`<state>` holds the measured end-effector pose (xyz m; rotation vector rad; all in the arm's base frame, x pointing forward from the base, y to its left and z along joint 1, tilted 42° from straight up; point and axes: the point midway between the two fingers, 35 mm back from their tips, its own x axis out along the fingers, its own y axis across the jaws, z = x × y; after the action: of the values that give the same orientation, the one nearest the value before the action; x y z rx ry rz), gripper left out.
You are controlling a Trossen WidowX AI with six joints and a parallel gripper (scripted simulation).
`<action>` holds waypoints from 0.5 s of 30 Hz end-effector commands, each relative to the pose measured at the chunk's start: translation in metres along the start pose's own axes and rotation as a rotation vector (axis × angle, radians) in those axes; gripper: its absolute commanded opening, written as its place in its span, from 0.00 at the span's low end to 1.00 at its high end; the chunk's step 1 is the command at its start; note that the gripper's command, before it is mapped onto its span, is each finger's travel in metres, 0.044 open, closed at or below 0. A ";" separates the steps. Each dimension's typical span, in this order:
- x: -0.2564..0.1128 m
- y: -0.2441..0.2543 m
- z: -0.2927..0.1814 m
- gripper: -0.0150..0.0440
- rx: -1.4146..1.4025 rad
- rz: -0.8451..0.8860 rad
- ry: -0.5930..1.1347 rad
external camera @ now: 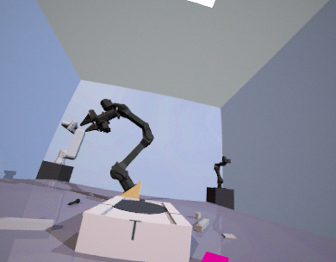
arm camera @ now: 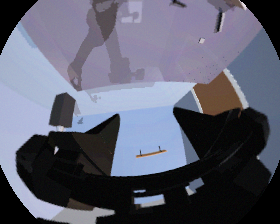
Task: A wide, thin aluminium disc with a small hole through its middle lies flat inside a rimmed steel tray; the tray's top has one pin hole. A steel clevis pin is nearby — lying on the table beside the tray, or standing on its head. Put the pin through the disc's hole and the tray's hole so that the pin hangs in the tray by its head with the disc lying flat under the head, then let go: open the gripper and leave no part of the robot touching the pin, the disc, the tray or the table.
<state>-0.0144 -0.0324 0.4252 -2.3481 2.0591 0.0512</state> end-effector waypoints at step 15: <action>0.124 -0.075 0.097 0.53 -1.502 -0.605 -0.261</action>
<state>0.0361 -0.1179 0.3695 -2.8880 1.6618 1.4637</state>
